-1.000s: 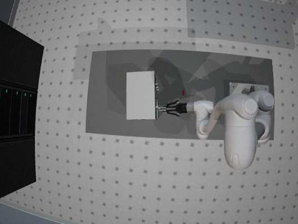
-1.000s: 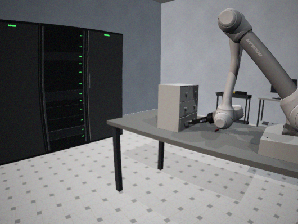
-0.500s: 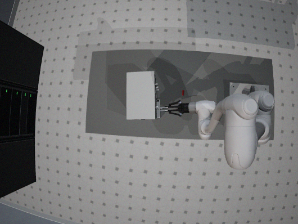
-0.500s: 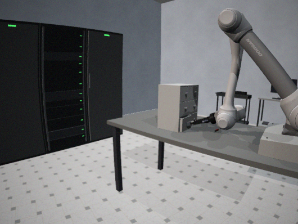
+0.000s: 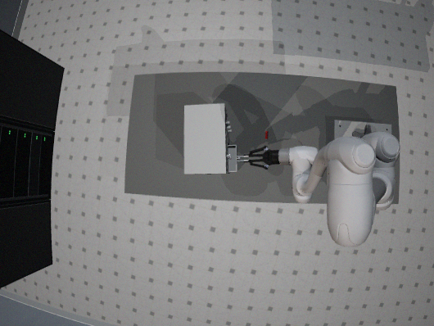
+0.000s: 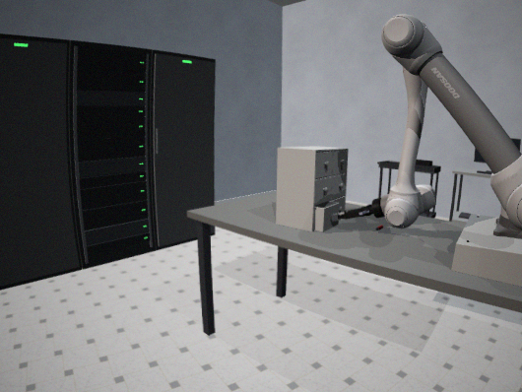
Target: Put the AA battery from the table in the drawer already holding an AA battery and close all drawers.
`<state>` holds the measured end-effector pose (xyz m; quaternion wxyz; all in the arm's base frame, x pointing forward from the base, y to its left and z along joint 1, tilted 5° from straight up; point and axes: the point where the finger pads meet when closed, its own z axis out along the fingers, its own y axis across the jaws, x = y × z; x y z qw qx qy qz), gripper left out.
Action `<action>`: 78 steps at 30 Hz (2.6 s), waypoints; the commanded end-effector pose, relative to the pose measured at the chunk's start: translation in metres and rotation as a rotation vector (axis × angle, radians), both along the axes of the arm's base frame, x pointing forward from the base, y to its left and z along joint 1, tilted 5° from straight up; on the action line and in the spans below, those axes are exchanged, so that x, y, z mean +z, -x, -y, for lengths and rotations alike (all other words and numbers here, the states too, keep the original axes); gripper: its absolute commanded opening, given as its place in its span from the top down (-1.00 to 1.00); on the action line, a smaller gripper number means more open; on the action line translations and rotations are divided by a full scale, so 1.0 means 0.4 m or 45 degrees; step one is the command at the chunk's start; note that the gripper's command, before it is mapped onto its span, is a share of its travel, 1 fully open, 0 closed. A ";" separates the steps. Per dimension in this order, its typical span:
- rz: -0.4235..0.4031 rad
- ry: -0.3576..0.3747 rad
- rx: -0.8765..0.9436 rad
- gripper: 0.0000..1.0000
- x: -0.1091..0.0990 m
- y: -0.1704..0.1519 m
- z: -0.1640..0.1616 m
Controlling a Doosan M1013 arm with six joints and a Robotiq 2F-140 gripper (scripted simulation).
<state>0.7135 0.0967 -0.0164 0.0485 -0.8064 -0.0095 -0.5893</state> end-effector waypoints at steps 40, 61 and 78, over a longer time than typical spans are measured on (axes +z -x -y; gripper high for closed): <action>0.000 0.000 0.000 0.84 -0.002 0.060 0.004; 0.000 0.000 0.000 0.60 -0.002 0.060 0.004; 0.000 0.000 0.000 0.60 -0.006 0.135 0.009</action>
